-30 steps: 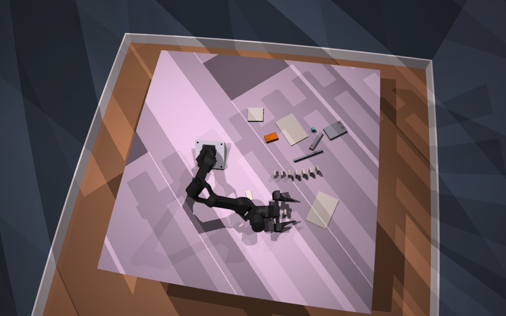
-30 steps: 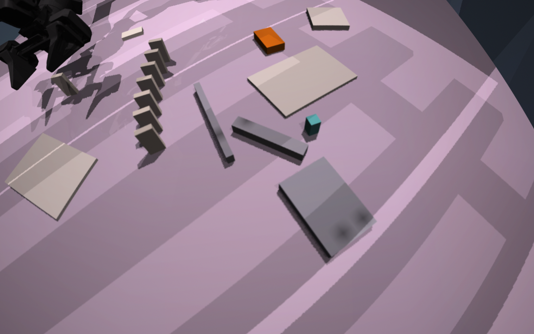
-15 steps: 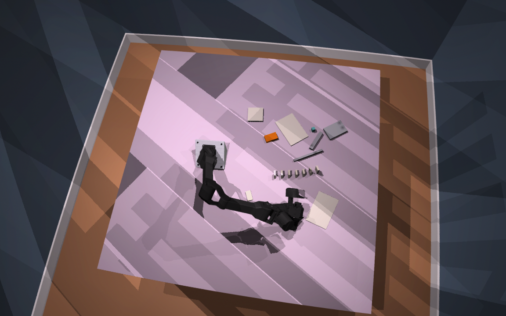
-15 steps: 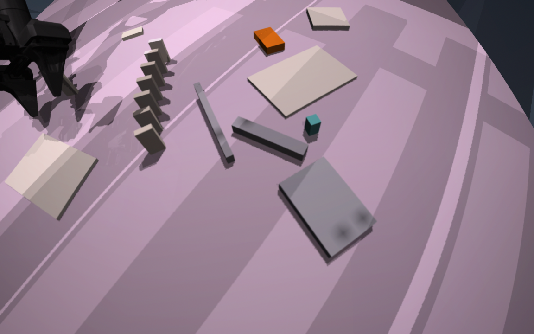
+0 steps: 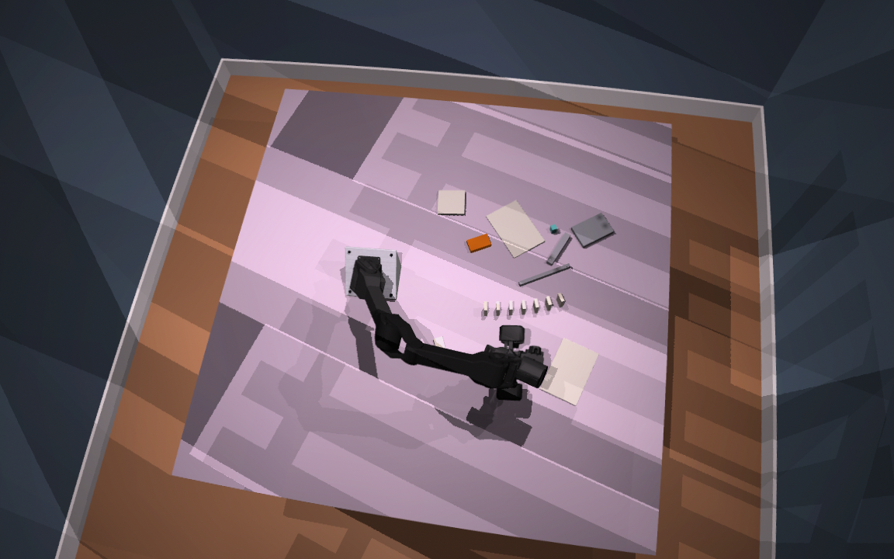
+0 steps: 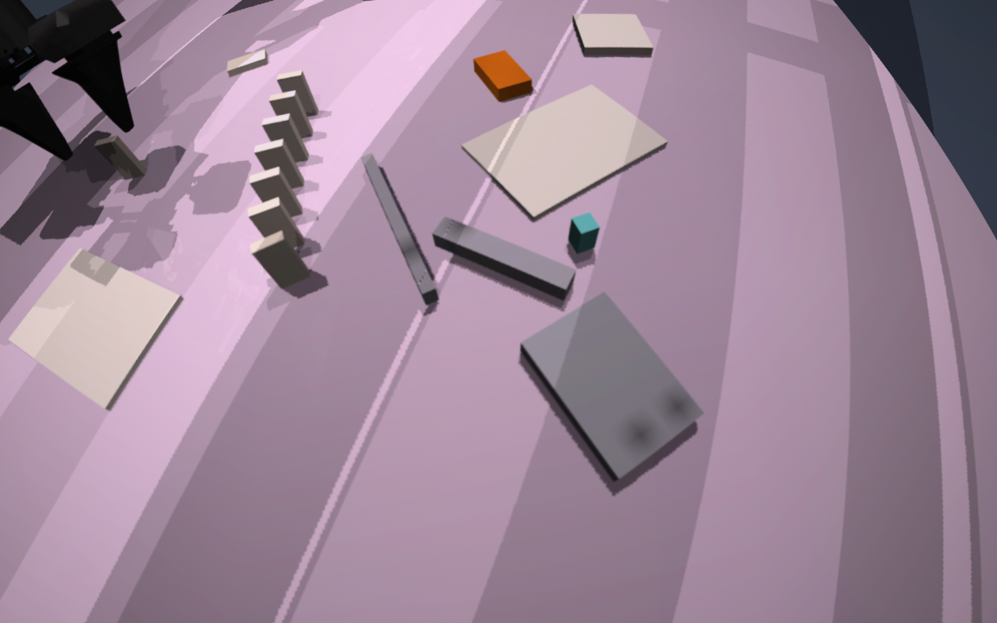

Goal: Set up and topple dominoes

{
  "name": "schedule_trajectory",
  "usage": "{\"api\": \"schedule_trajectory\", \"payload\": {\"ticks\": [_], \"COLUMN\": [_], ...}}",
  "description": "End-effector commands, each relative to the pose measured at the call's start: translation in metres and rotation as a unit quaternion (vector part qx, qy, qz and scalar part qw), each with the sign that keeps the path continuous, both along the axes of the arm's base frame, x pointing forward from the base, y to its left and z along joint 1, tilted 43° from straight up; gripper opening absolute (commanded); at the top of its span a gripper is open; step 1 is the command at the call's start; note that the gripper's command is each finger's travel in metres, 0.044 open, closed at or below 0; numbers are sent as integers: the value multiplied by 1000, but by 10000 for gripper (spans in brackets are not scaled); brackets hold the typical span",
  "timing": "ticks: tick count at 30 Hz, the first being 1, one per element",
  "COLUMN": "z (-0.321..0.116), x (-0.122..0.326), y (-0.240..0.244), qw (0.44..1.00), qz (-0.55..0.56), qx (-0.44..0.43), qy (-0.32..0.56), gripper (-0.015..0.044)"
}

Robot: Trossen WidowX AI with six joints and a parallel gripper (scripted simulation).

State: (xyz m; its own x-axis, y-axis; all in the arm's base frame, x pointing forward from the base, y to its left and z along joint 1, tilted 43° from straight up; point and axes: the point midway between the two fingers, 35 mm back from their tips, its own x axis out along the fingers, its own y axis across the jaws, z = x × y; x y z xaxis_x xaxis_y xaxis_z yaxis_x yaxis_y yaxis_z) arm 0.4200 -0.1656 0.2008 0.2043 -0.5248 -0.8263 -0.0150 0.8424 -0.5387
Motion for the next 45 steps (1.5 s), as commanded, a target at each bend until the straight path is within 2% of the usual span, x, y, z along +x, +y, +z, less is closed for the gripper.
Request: {"api": "schedule_trajectory", "payload": {"ticks": [1,11,22,37,45], "z": [37,37,-6,-19,-19], "x": [-23,-23,-22,-22,-22], "y": [13,12,-29,-42,-42], "qw": [990,990,989,989,989], "qz": [-23,-23,-23,-23,-23], "qx": [-101,-101,-103,-103,-103], "qy": [100,100,100,100,100], "gripper": [440,440,440,440,230]}}
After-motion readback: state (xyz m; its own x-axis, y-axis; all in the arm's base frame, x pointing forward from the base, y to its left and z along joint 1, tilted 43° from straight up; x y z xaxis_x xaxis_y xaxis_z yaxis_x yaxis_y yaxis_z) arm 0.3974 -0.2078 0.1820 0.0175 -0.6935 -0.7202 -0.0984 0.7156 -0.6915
